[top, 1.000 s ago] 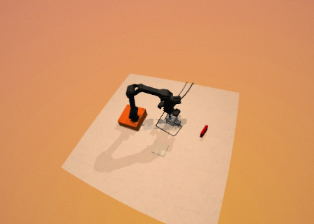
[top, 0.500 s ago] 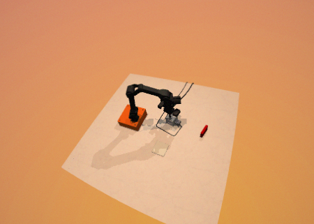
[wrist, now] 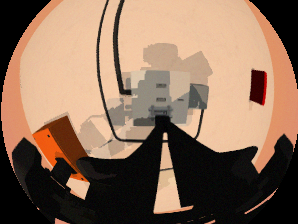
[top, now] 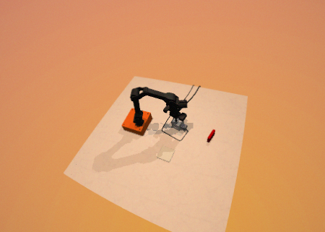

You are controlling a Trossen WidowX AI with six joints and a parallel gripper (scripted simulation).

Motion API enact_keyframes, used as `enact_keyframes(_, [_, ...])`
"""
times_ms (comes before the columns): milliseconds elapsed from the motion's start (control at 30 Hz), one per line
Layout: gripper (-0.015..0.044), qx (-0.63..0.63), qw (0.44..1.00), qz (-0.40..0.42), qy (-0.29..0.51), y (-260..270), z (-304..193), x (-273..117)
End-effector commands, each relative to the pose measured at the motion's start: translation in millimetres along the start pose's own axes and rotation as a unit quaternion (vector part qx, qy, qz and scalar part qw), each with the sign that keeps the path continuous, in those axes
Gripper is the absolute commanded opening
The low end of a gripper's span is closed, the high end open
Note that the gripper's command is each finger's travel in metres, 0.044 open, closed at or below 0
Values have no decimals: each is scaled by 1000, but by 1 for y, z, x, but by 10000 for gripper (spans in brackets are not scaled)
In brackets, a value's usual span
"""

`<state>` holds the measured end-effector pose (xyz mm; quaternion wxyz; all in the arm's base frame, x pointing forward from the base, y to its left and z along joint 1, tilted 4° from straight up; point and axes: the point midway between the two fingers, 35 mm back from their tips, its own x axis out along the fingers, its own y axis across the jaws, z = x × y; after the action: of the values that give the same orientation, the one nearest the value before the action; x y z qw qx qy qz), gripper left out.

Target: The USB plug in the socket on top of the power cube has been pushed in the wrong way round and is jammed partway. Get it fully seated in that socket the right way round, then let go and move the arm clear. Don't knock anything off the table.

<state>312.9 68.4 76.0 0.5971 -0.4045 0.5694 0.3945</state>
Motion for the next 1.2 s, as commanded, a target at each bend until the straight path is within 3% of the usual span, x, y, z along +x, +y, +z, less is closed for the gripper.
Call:
enact_keyframes(0, [0, -2, 1000, 0, -3, 0, 1, 1])
enact_keyframes(1167, [0, -2, 1000, 0, -3, 0, 0, 5])
